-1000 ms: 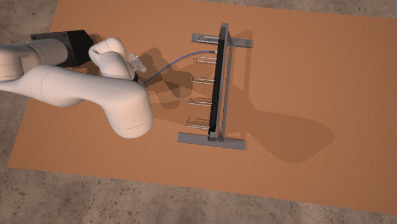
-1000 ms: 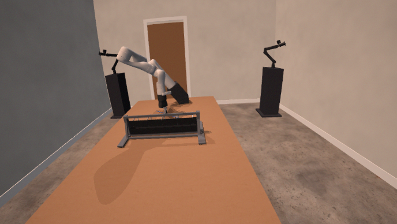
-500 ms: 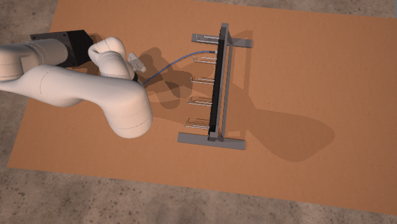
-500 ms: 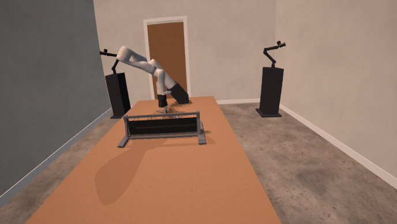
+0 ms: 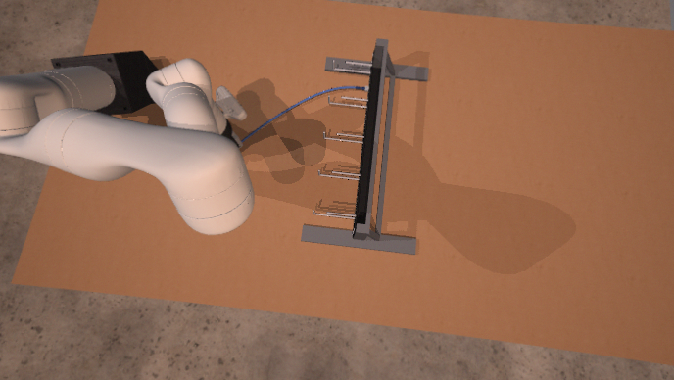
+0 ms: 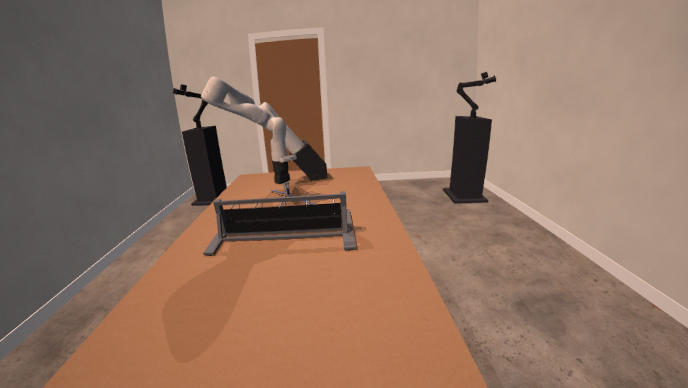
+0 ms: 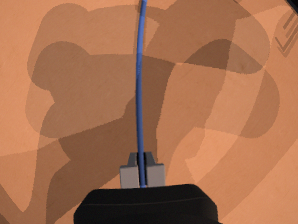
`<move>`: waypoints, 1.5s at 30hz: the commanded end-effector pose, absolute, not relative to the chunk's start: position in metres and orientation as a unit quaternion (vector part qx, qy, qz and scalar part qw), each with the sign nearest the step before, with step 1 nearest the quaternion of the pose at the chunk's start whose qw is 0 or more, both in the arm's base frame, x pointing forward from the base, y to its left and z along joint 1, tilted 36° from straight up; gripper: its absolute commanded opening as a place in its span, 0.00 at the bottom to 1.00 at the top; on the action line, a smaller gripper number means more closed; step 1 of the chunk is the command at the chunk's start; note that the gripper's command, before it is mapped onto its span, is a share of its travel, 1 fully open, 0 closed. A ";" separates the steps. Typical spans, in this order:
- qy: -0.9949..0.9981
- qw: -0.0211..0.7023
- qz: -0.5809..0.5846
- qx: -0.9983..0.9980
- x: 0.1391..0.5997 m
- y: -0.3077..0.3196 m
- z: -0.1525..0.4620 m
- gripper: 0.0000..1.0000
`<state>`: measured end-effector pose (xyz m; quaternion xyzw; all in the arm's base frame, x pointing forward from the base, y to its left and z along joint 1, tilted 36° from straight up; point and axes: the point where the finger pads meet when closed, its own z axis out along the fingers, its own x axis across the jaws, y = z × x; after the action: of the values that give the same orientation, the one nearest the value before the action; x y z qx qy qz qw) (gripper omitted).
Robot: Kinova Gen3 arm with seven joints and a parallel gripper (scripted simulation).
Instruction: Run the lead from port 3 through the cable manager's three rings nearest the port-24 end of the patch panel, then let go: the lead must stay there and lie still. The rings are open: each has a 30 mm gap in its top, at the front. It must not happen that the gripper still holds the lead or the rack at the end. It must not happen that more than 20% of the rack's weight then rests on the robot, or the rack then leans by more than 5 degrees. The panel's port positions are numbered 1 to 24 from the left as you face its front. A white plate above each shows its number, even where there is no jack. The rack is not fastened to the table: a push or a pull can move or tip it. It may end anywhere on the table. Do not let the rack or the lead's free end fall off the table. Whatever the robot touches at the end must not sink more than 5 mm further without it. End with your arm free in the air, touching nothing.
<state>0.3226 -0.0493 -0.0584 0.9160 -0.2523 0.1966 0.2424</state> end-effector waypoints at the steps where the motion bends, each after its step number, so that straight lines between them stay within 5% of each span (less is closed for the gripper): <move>1: -0.251 0.240 0.200 0.916 0.324 -0.046 -0.054 0.00; 45: -0.250 0.240 0.200 0.916 0.320 -0.035 -0.037 0.00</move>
<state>0.3192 -0.0350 -0.0377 0.9163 -0.2506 0.1991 0.2406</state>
